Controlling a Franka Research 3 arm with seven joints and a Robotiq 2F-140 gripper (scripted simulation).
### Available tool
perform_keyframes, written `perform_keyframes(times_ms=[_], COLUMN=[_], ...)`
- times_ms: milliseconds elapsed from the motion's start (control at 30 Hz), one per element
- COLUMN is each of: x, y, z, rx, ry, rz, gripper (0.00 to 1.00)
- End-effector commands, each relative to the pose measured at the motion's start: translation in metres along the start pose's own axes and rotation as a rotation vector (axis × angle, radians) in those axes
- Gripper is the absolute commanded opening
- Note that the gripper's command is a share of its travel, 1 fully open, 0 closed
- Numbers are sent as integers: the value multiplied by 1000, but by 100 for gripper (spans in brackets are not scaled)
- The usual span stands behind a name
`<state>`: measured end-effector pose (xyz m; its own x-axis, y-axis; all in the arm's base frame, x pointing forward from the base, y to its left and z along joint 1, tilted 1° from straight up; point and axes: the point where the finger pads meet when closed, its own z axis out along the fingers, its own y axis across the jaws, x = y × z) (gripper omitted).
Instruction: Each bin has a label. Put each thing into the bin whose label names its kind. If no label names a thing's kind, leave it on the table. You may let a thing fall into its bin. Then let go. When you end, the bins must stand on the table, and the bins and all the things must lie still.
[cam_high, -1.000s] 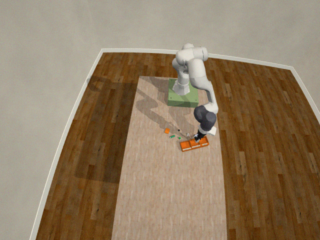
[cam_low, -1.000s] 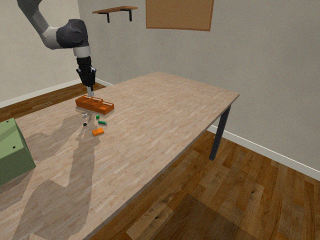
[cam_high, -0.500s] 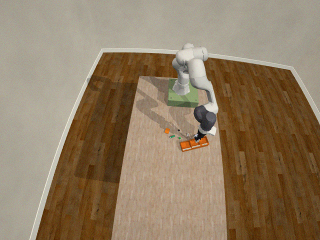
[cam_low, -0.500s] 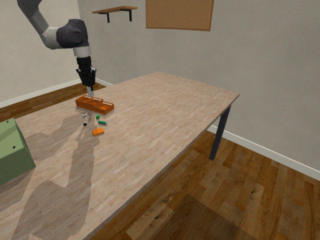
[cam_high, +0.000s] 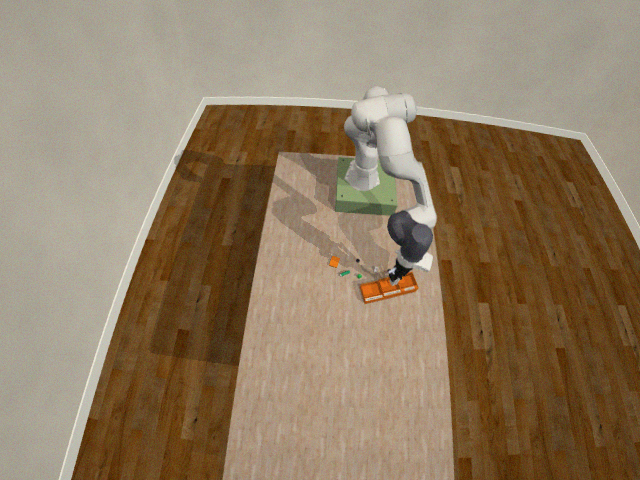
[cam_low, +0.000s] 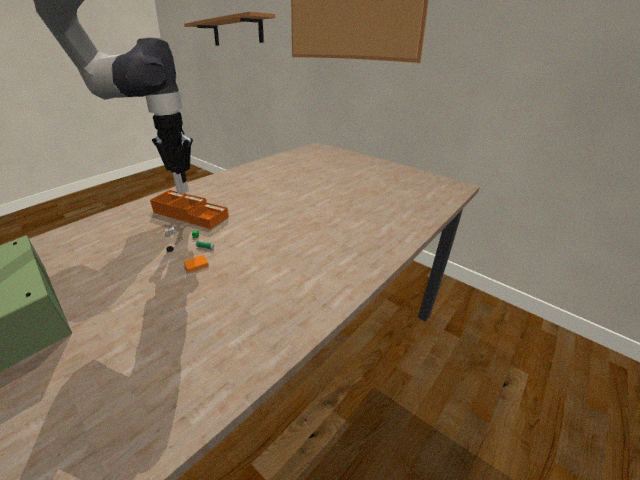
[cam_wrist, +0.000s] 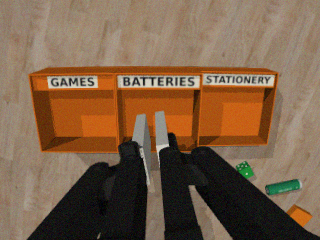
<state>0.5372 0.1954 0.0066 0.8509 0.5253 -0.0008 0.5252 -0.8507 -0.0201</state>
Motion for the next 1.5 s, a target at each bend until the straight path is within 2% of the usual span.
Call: perform_keyframes(times_ms=[0,333,967,1233,1467], x=[-2,-2,12,12,12], y=[-1,-1,-84,-84,-84], z=[1,1,1,9,28], rx=[2,2,2,2,2], ry=[-4,-4,-4,-4,-4], rz=[-3,-3,-3,-3,-3], gripper=[5,5,5,5,5])
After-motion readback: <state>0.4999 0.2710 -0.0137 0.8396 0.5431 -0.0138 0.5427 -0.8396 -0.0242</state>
